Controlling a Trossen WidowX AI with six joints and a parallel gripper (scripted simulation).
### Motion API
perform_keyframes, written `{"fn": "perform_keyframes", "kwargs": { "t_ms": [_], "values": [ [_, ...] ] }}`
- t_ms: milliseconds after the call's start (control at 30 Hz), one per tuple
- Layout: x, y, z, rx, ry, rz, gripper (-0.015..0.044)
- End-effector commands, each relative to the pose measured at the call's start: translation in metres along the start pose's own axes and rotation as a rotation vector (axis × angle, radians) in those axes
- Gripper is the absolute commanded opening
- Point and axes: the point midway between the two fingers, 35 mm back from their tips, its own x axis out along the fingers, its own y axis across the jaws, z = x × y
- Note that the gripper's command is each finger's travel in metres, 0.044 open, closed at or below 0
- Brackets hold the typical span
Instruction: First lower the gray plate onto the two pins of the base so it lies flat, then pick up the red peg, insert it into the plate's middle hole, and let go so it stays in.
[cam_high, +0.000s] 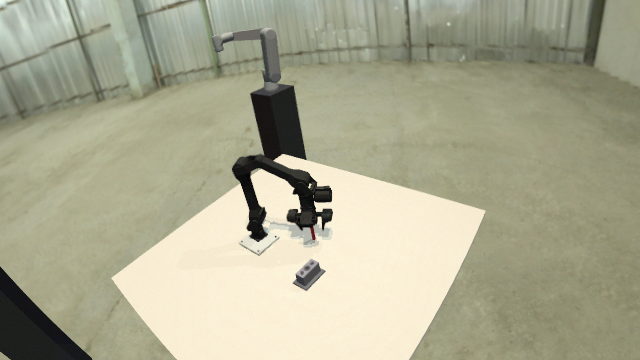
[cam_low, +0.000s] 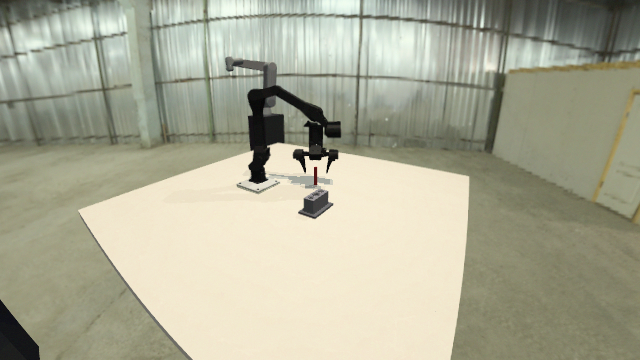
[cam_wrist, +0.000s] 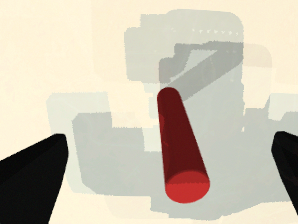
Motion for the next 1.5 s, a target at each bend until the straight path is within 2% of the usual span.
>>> {"fn": "perform_keyframes", "kwargs": {
  "t_ms": [0,133,700,1267,1467],
  "values": [
    [0.008,-0.001,0.001,0.005,-0.005,-0.004,0.044],
    [0.012,-0.002,0.001,0.005,-0.005,-0.004,0.044],
    [0.012,-0.002,0.001,0.005,-0.005,-0.004,0.0],
    [0.012,-0.002,0.001,0.005,-0.005,-0.004,0.0],
    [0.001,0.001,0.001,0.005,-0.005,-0.004,0.0]
  ]
}}
